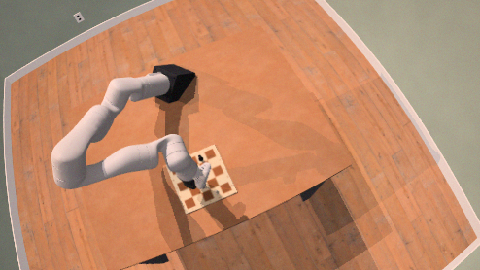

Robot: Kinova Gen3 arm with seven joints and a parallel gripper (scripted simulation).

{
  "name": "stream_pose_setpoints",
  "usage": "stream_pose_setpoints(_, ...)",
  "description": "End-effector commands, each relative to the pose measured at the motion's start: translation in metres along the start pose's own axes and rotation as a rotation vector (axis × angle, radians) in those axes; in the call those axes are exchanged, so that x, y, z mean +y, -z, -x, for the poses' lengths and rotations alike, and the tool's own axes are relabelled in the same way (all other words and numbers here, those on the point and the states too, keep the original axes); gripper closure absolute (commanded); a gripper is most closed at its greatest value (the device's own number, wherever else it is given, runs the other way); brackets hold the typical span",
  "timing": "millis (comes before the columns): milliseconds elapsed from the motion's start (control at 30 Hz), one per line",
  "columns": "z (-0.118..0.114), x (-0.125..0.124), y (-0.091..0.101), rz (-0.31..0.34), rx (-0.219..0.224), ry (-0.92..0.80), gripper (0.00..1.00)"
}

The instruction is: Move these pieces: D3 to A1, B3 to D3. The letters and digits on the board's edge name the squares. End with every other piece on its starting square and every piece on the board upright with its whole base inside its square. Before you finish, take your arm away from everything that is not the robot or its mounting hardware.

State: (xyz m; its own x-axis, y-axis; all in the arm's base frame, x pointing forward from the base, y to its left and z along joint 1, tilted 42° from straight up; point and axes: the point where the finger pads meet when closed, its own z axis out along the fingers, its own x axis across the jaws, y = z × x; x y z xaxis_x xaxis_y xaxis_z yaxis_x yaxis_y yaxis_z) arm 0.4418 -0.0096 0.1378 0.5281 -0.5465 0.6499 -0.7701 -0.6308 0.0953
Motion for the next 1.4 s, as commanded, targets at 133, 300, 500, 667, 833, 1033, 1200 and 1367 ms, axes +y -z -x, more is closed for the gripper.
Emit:
stream_pose_setpoints(133, -0.0016, 0.0004, -0.0018, -0.002, 0.003, -0.003, 1.0)
stream_pose_setpoints(300, -0.0016, 0.0001, -0.0018, -0.002, 0.003, -0.003, 1.0)
stream_pose_setpoints(500, -0.0025, -0.0027, -0.0015, -0.004, 0.003, -0.007, 1.0)
stream_pose_setpoints(667, -0.0027, -0.0037, -0.0014, -0.004, 0.003, -0.008, 1.0)
stream_pose_setpoints(833, -0.0025, -0.0033, -0.0016, -0.003, 0.003, -0.008, 1.0)
stream_pose_setpoints(1033, -0.0025, -0.0033, -0.0016, -0.003, 0.003, -0.008, 1.0)
stream_pose_setpoints(1200, -0.0025, -0.0033, -0.0016, -0.003, 0.003, -0.008, 1.0)
stream_pose_setpoints(1367, -0.0025, -0.0033, -0.0016, -0.003, 0.003, -0.008, 1.0)
